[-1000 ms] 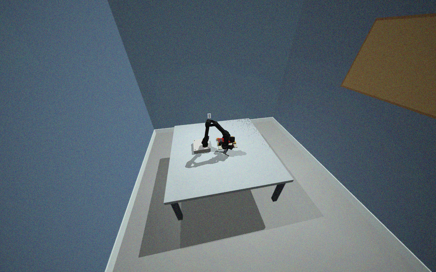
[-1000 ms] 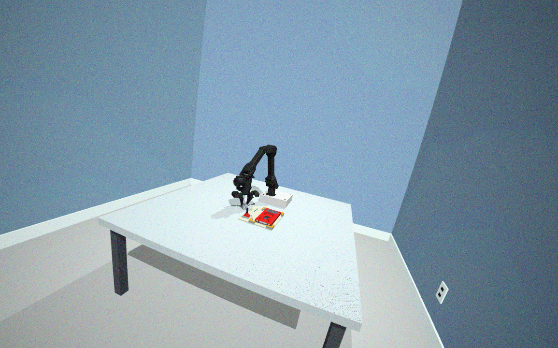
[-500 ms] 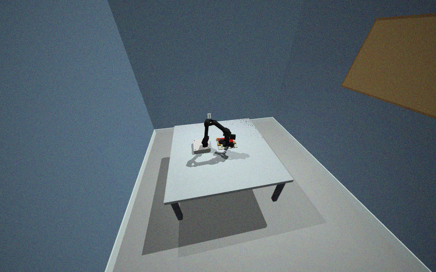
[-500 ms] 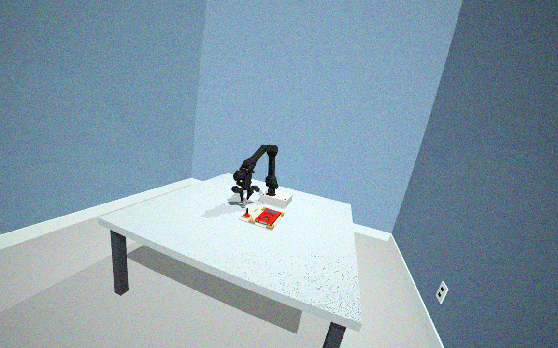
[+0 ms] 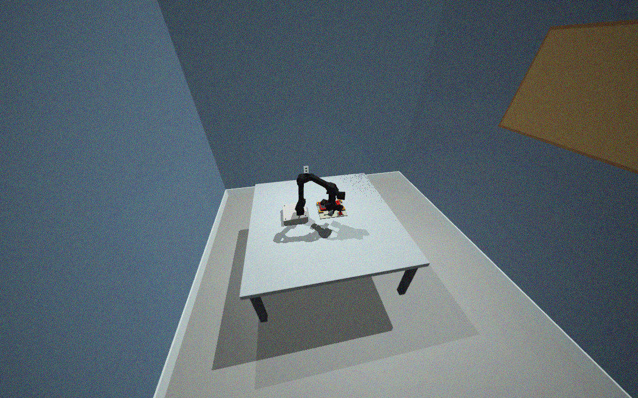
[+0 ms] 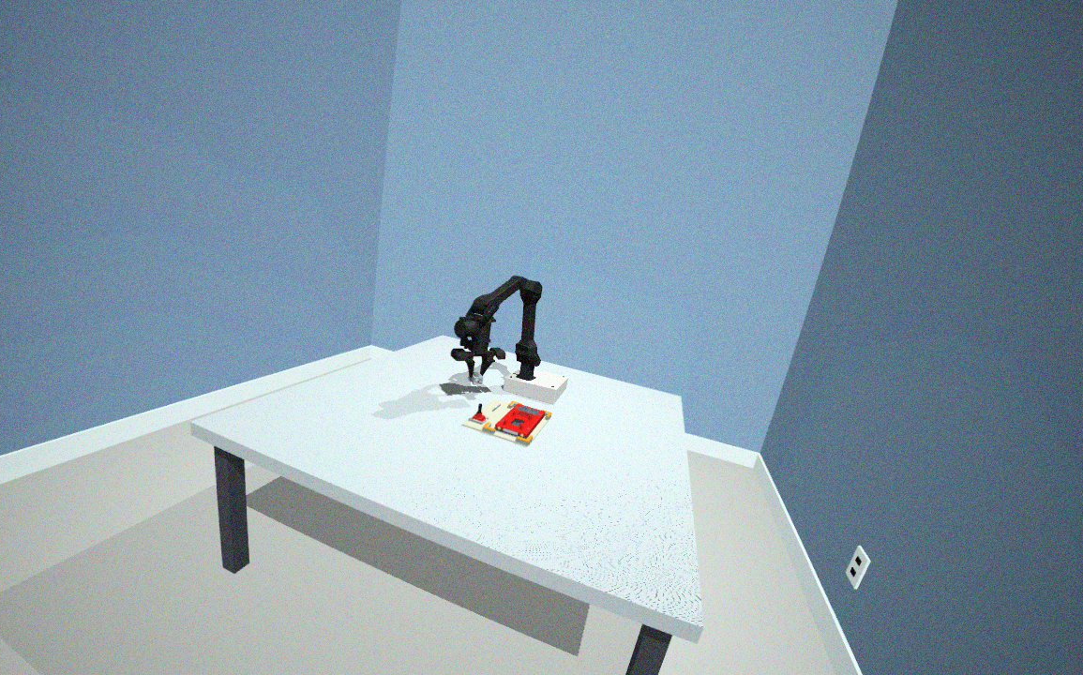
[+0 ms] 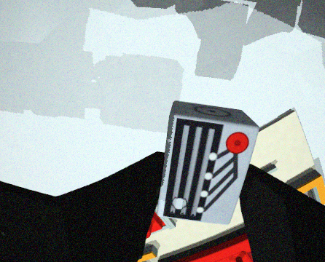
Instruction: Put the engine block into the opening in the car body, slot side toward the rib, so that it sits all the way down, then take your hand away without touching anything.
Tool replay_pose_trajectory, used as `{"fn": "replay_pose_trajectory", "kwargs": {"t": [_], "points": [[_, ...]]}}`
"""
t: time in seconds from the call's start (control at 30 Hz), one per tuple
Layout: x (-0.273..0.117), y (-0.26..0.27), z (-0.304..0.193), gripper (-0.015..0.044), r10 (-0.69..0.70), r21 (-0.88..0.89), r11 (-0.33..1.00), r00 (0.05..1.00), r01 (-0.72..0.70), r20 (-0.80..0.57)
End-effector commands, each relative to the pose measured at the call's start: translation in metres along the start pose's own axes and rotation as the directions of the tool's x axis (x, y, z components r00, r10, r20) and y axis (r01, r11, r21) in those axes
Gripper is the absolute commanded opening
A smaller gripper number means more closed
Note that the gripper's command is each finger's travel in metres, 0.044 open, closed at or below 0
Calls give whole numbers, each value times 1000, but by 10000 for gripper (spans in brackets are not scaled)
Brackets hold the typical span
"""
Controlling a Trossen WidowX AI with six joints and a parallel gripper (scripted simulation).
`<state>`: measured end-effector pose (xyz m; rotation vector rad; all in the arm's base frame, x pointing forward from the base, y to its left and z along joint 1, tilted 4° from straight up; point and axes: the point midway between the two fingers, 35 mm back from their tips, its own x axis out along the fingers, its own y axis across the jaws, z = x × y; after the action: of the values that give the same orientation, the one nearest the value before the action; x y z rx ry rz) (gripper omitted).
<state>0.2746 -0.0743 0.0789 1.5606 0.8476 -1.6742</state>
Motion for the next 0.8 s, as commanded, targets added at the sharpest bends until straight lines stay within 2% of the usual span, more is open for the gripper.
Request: {"fn": "replay_pose_trajectory", "kwargs": {"t": [0.0,0.37,0.77], "points": [[-15,0,0,0,12,8,1000,1000,-12,-8],[-38,-5,0,0,12,-12,1000,1000,-12,-8],[-29,-3,-32,0,13,-357,934,1000,-16,-13]]}}
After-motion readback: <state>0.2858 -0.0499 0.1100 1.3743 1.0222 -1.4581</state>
